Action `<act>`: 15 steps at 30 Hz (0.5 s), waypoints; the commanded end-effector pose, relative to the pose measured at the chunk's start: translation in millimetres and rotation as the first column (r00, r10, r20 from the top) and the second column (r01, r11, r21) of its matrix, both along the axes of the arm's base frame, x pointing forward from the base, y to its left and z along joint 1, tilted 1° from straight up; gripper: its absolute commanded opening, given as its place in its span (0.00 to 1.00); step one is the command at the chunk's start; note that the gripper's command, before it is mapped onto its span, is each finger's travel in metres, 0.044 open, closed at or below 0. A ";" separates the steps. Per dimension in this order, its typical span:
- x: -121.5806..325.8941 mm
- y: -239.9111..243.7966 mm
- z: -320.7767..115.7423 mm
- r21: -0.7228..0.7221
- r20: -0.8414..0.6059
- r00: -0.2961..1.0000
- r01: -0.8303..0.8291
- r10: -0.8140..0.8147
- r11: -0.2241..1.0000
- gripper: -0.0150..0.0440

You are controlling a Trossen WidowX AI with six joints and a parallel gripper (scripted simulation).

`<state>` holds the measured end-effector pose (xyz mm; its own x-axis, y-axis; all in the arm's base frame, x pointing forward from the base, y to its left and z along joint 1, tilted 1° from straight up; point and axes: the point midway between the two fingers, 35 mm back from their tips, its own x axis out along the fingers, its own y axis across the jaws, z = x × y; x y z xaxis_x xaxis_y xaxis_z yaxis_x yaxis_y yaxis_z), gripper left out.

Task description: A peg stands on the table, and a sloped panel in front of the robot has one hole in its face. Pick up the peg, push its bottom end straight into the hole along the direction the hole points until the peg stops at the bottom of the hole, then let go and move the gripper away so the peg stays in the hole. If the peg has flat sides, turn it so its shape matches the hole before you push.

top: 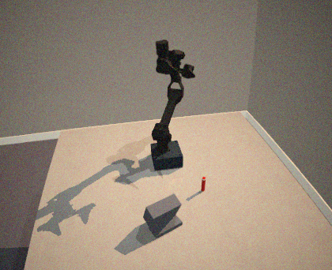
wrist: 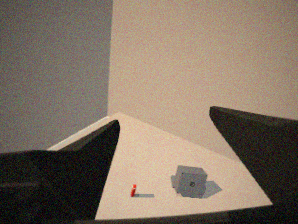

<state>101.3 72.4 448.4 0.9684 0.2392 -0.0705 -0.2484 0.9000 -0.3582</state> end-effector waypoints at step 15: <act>63.5 -44.4 -30.3 0.148 -0.234 0.972 0.001 0.034 0.989 1.00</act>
<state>151.0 35.2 426.9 0.9368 0.2740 -0.2176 -0.3170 0.9278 -0.1966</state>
